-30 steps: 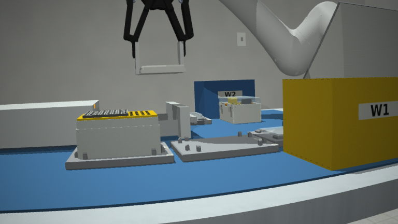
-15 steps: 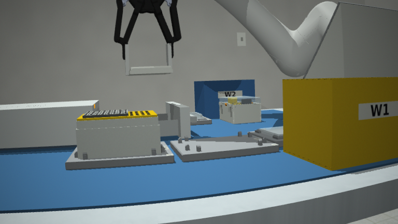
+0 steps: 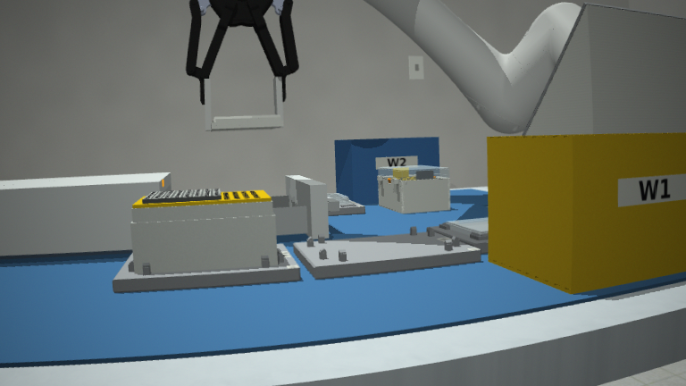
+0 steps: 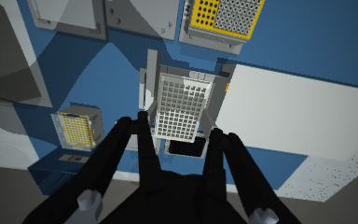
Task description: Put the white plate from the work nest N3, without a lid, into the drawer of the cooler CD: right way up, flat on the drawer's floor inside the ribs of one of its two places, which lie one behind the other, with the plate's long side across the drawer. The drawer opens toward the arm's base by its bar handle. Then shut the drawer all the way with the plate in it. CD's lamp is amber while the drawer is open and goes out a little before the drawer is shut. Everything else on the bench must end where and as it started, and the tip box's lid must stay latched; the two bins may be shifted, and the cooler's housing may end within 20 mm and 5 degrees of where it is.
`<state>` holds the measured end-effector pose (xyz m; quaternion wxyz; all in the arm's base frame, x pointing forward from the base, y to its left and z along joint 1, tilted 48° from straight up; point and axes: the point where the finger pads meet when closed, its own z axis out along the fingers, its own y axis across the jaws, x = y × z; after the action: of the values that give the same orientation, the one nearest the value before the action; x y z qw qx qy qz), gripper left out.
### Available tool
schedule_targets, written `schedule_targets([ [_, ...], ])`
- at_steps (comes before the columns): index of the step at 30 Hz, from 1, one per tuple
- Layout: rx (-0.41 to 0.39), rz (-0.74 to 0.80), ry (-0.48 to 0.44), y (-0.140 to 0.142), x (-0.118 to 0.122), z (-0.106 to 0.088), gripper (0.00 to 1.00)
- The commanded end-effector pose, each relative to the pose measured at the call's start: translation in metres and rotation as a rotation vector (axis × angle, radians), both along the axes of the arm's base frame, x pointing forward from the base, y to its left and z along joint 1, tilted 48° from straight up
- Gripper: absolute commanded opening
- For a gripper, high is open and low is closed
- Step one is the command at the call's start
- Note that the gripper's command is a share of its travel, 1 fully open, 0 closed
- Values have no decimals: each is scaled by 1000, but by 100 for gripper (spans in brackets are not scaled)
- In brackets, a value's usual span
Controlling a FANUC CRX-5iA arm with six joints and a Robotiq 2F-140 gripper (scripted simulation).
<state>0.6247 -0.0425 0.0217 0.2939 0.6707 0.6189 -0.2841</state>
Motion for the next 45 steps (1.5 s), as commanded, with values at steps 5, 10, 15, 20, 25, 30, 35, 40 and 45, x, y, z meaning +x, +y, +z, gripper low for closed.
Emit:
schedule_targets([
  [5, 0, 0, 0, 0, 0, 0, 0],
  [10, 0, 0, 0, -3, 0, -4, 0],
  [15, 0, 0, 0, -8, 0, -8, 0],
  [20, 0, 0, 0, -11, -1, -11, 0],
  [25, 0, 0, 0, -16, -1, -16, 0],
  [30, 0, 0, 0, -21, -1, -20, 0],
  [35, 0, 0, 0, -26, -1, -25, 0],
  [40, 0, 0, 0, -29, -1, -27, 0],
  [45, 0, 0, 0, -34, -1, -32, 0],
])
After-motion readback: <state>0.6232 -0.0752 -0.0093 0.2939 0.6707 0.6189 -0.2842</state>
